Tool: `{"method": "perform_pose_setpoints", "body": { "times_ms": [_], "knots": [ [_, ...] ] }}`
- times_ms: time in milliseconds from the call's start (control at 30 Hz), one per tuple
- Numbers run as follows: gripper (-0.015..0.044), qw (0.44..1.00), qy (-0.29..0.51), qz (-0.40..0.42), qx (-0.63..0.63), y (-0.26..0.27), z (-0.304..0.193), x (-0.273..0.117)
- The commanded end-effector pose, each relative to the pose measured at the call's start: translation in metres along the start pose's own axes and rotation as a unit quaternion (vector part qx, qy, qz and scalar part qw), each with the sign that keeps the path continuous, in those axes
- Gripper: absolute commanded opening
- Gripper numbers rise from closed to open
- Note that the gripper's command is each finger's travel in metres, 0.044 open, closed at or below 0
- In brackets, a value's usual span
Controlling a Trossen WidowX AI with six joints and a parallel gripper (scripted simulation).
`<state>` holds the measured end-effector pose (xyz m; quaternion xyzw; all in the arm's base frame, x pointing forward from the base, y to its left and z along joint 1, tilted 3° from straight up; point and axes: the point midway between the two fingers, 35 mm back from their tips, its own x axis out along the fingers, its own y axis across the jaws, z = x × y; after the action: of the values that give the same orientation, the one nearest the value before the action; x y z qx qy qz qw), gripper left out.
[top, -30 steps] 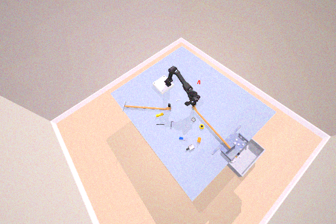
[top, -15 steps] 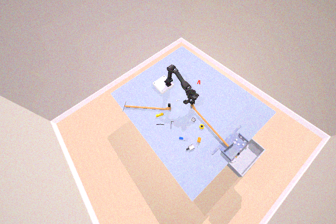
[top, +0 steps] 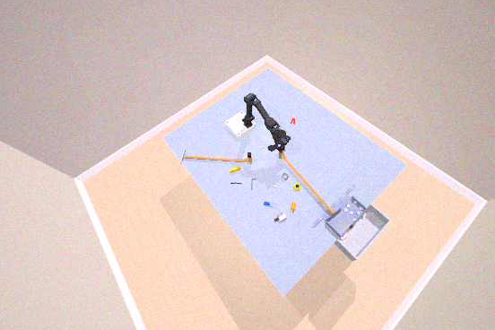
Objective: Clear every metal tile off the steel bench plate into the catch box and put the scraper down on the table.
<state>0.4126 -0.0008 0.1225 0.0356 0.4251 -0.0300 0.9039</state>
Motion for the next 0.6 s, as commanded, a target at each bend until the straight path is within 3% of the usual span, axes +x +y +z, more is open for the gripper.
{"method": "perform_pose_setpoints", "body": {
  "times_ms": [0, 567],
  "knots": [
    [0.0, 1.0, -0.012, -0.002, 0.003, -0.001, 0.0, -0.008],
    [0.0, 1.0, -0.012, -0.002, 0.003, -0.003, -0.024, -0.022]
  ]
}}
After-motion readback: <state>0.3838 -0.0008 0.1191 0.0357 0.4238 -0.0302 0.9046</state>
